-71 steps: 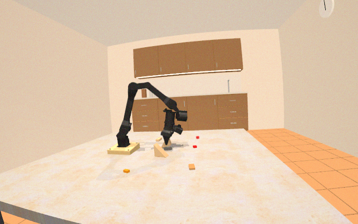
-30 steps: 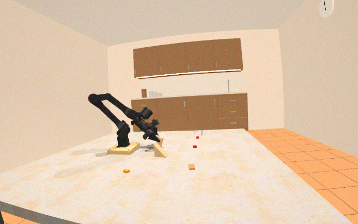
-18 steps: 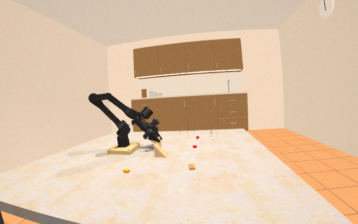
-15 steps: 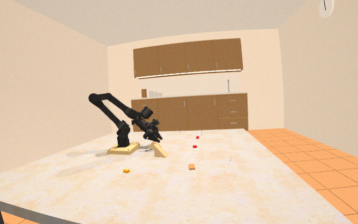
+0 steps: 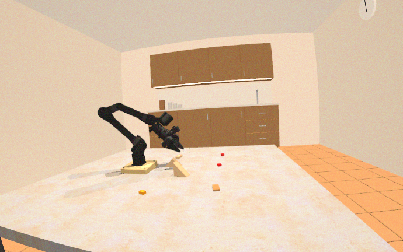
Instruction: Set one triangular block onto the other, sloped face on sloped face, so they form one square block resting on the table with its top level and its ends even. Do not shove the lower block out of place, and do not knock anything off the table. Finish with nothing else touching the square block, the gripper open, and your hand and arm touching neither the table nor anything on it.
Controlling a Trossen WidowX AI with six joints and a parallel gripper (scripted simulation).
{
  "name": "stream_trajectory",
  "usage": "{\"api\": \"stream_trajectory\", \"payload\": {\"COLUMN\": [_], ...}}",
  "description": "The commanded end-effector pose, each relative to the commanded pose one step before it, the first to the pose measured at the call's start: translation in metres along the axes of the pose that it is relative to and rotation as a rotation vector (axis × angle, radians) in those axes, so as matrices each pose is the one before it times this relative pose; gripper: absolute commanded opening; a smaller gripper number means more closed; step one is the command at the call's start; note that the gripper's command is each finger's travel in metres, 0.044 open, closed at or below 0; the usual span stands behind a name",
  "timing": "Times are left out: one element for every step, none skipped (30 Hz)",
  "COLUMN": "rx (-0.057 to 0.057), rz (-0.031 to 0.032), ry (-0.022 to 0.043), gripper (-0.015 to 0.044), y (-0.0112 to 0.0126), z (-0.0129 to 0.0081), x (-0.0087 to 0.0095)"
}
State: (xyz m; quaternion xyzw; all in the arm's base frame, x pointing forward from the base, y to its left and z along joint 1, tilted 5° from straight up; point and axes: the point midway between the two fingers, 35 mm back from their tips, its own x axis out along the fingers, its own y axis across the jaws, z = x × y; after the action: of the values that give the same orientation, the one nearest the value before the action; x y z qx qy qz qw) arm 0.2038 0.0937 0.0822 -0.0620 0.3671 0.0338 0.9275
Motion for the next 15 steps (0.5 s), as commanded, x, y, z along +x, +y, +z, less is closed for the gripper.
{"api": "stream_trajectory", "payload": {"rx": [0.0124,0.0001,0.0,0.0,0.0,0.0,0.0,-0.0001,-0.0045,-0.0097,-0.0152,-0.0169,-0.0153,-0.0137,-0.0122], "rz": [0.00019,-0.00006,0.0,0.0,0.0,0.0,0.0,0.00123,0.00179,-0.00552,-0.00874,-0.00975,-0.0088,-0.0078,-0.00675], "ry": [-0.01125,-0.00005,0.0,0.0,0.0,0.0,0.0,-0.00124,0.00512,0.0245,0.04131,0.05063,0.05139,0.05208,0.05272], "gripper": [0.044,0.044,0.044,0.044,0.044,0.044,0.044,0.044,0.044,0.044,0.044,0.044,0.044,0.044,0.044], "y": [-0.00507,-0.00044,0.0,0.0,0.0,0.0,0.0,0.00063,0.00172,0.00011,0.00018,0.00021,0.00019,0.00018,0.00016], "z": [0.03449,0.00125,0.0,0.0,0.0,0.0,0.0,-0.00062,-0.00156,0.00034,0.00055,0.00066,0.00069,0.00072,0.00077], "x": [-0.04054,-0.00189,0.0,0.0,0.0,0.0,0.0,0.00165,0.00459,0.00078,0.00134,0.00169,0.00176,0.00182,0.00187]}}
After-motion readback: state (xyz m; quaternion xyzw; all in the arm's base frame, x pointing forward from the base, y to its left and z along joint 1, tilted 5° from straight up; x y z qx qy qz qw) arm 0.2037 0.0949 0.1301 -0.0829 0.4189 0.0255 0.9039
